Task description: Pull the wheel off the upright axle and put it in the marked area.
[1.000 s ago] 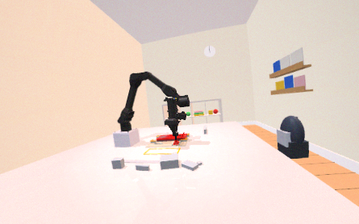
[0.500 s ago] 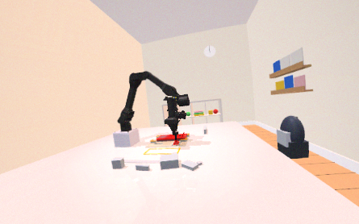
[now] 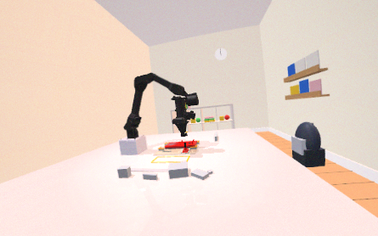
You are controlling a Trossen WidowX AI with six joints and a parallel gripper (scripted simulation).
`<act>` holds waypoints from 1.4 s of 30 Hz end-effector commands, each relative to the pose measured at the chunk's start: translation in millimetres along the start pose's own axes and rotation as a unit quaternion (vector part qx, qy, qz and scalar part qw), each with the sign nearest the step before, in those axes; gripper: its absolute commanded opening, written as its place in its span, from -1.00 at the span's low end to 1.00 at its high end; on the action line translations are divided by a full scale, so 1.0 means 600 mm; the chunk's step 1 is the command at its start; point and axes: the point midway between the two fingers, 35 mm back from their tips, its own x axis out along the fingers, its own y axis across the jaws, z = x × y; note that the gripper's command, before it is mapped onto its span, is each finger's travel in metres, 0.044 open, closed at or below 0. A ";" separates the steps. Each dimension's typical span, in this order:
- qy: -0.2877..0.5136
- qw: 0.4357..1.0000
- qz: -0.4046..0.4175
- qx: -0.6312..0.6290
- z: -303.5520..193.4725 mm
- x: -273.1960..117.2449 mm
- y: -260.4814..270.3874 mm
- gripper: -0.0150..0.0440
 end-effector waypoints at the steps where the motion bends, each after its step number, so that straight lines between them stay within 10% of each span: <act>1: 0.004 1.000 0.000 0.000 -0.004 0.004 -0.008 -0.49; 42: 0.006 1.000 -0.005 -0.001 -0.097 0.022 -0.169 -0.49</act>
